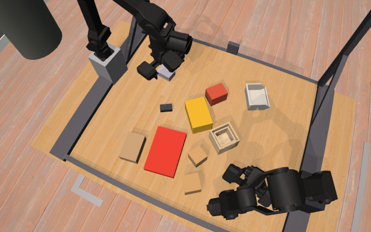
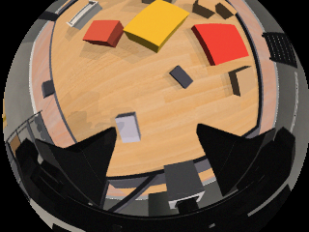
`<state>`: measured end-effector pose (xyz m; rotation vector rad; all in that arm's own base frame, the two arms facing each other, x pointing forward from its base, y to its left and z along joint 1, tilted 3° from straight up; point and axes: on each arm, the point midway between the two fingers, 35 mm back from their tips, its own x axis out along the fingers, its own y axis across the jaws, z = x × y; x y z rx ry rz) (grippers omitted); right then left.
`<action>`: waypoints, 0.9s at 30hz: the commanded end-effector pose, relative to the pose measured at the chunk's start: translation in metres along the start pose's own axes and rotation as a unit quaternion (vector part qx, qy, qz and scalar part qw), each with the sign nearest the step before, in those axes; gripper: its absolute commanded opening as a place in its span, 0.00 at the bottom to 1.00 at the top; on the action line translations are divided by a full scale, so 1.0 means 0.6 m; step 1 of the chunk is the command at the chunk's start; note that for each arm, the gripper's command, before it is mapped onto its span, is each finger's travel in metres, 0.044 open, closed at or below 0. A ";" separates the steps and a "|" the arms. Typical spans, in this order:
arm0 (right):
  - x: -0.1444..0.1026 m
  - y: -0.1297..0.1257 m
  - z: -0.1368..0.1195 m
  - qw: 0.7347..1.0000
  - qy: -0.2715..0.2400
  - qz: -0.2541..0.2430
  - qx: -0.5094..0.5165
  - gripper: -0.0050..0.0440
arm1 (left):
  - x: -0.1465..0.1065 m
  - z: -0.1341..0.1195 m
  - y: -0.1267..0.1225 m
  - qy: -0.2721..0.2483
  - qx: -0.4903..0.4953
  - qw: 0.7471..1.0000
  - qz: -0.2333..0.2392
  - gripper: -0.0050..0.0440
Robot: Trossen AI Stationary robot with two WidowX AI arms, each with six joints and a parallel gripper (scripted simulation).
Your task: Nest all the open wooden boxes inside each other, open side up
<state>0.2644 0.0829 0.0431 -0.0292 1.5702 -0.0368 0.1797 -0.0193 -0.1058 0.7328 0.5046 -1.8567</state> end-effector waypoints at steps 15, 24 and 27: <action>-0.014 0.002 0.010 1.000 -0.015 0.006 0.001 0.92 | -0.013 0.016 0.004 0.068 0.004 0.998 -0.001 0.92; -0.014 0.002 0.010 1.000 -0.015 0.006 0.001 0.92 | -0.019 0.028 0.003 0.121 0.003 0.993 0.002 0.92; -0.014 0.002 0.010 1.000 -0.015 0.006 0.001 0.92 | -0.026 0.039 0.003 0.166 0.003 0.986 -0.001 0.92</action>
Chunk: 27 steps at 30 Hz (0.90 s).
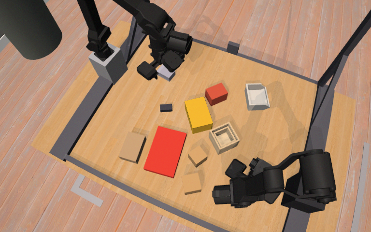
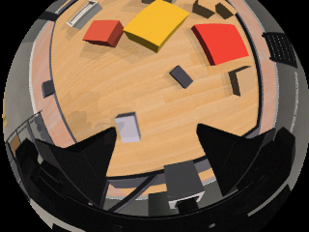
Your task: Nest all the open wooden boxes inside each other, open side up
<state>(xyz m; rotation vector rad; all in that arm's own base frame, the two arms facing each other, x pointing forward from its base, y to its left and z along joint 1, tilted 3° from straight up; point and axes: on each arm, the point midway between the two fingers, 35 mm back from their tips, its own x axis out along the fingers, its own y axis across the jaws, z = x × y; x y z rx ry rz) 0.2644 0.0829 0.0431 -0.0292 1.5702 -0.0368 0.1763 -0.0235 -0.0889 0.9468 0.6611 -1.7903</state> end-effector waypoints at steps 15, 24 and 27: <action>-0.014 0.002 0.010 1.000 -0.015 0.006 0.001 0.92 | -0.043 0.039 0.005 0.203 0.003 0.979 0.010 0.92; -0.014 0.002 0.010 1.000 -0.015 0.006 0.001 0.92 | -0.063 0.060 0.004 0.305 0.001 0.952 0.009 0.92; -0.014 0.002 0.010 1.000 -0.015 0.006 0.001 0.92 | -0.065 0.063 0.004 0.315 0.001 0.949 0.011 0.92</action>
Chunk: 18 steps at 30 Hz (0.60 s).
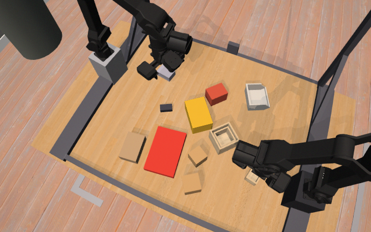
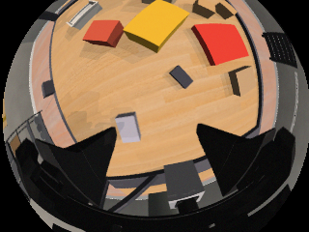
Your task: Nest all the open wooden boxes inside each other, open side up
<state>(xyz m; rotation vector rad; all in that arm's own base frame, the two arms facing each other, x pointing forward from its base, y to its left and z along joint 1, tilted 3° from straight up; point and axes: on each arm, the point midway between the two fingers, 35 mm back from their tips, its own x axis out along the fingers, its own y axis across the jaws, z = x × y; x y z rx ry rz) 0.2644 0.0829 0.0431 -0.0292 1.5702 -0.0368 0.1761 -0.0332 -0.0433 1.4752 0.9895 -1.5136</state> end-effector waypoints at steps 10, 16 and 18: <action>-0.014 0.002 0.010 1.000 -0.015 0.006 0.001 0.92 | -0.013 0.001 0.005 0.037 -0.004 0.999 0.005 0.92; -0.014 0.002 0.010 1.000 -0.015 0.006 0.001 0.92 | -0.013 0.001 0.005 0.037 -0.004 0.999 0.005 0.92; -0.014 0.002 0.010 1.000 -0.015 0.006 0.001 0.92 | -0.013 0.001 0.005 0.037 -0.004 0.999 0.005 0.92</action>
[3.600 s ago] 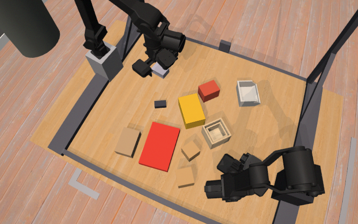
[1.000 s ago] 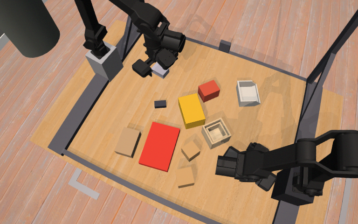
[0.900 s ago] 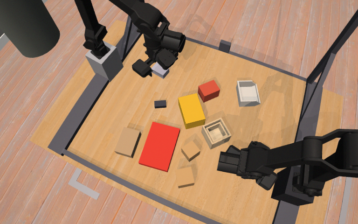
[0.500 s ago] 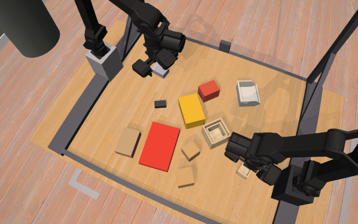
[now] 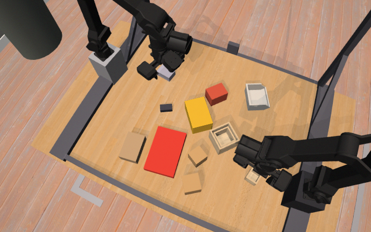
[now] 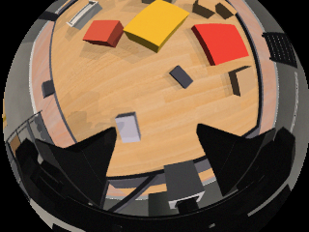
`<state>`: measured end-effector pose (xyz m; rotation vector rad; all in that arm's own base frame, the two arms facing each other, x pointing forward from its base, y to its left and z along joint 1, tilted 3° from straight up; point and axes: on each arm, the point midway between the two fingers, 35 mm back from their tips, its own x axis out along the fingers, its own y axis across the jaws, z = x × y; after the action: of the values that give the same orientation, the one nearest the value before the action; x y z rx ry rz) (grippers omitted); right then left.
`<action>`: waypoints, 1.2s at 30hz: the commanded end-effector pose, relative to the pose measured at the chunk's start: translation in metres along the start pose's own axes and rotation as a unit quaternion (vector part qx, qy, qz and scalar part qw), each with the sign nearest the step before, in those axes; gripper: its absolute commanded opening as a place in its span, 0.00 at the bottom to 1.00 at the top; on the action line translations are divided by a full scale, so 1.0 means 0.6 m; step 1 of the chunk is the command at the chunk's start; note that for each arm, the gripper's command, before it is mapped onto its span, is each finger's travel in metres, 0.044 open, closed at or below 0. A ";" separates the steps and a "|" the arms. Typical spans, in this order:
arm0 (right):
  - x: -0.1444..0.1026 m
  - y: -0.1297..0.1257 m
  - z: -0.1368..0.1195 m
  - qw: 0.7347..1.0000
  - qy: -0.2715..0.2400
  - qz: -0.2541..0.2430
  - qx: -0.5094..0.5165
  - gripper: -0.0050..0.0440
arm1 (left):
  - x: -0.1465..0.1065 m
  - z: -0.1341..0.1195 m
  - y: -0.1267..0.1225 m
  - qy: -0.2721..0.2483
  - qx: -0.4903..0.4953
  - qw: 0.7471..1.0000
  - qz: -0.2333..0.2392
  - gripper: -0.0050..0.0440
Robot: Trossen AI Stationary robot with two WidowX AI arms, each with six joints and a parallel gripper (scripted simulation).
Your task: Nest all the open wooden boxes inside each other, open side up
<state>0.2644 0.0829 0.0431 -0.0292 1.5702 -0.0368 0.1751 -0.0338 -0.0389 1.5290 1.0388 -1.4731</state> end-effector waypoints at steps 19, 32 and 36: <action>-0.014 0.002 0.010 1.000 -0.015 0.006 0.001 0.92 | -0.006 -0.001 0.006 0.003 -0.001 1.000 0.009 0.92; -0.010 0.002 0.006 1.000 -0.011 0.004 0.000 0.92 | -0.004 -0.001 0.007 0.001 0.000 1.000 0.008 0.92; -0.010 0.002 0.006 1.000 -0.011 0.004 0.000 0.92 | -0.004 -0.001 0.007 0.001 0.000 1.000 0.008 0.92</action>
<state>0.2644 0.0829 0.0431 -0.0292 1.5702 -0.0368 0.1750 -0.0338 -0.0389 1.5292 1.0394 -1.4730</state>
